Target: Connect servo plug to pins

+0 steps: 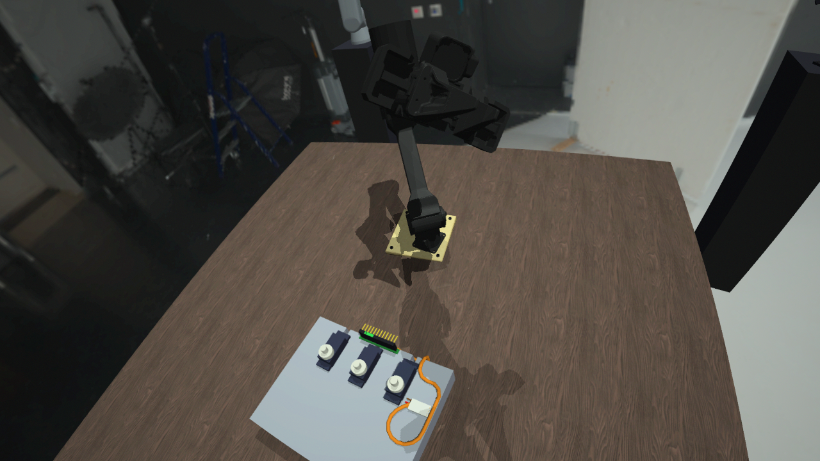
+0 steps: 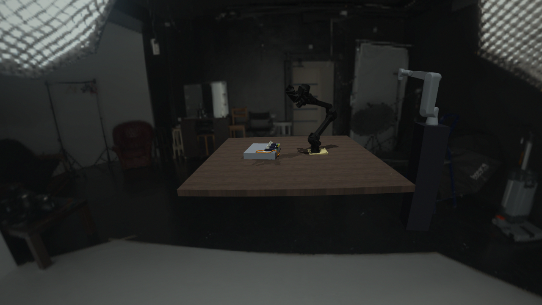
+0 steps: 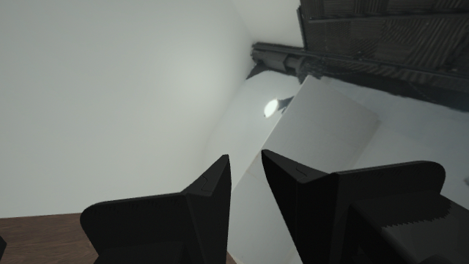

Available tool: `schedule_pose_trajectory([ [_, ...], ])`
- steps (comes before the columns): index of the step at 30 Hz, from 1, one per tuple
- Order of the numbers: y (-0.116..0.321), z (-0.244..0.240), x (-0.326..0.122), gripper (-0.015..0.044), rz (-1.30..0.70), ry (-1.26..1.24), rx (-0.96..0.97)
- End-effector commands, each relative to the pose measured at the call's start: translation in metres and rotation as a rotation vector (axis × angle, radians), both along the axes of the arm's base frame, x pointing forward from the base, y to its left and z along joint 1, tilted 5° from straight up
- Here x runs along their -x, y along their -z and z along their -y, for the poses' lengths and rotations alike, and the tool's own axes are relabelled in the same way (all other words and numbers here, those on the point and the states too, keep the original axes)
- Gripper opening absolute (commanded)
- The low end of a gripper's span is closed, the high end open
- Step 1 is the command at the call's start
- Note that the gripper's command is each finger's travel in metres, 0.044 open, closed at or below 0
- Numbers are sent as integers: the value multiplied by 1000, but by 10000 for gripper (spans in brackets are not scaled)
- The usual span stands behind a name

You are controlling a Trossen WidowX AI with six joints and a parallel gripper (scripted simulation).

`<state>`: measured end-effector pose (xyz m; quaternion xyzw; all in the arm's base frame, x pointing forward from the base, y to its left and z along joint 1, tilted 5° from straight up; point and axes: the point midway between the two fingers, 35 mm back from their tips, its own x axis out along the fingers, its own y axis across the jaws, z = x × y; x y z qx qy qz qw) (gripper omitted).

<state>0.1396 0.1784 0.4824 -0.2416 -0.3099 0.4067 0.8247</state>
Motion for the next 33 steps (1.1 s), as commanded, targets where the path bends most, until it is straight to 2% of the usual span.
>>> schedule_pose_trajectory([
  [1,16,8,-31,115,-100,99,-37],
  [19,83,78,-129,115,-407,488,-246],
  [33,143,165,-171,115,-578,800,-501],
])
